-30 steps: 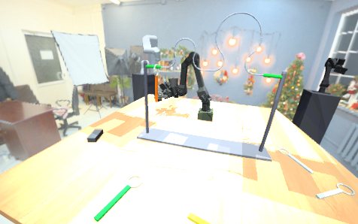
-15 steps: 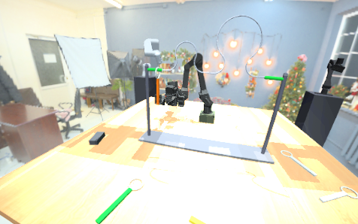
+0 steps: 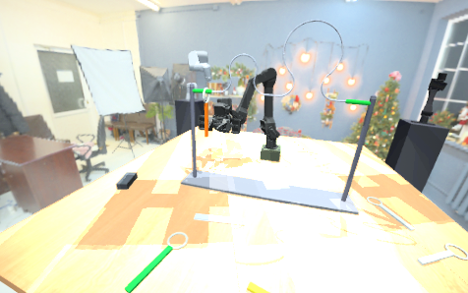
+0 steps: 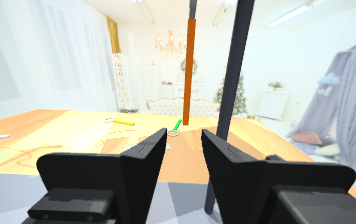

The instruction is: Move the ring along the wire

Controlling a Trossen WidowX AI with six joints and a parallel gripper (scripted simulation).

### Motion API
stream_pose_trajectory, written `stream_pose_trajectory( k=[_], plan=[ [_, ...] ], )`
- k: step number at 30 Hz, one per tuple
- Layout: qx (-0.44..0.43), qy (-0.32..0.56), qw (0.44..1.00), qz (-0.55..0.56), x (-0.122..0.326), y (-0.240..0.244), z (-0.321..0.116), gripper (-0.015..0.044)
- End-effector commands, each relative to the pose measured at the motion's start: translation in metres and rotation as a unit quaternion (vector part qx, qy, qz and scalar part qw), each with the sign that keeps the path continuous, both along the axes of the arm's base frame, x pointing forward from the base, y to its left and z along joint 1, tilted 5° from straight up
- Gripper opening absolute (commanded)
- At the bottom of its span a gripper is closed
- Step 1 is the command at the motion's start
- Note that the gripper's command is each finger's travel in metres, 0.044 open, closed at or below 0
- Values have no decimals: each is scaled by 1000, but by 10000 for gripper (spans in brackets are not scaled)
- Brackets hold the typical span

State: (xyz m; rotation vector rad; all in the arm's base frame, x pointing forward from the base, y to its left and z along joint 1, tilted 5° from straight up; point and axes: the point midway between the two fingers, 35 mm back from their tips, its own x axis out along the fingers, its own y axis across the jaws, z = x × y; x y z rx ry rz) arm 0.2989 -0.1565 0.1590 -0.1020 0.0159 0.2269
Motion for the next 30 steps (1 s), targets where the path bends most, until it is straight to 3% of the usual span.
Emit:
stream_pose_trajectory(
  k=[1, 30],
  plan=[
    [3, 0, 1000, -5, 5, 0, 5, 160],
    [3, -1, 1000, -5, 47, 5, 6, 160]
  ],
)
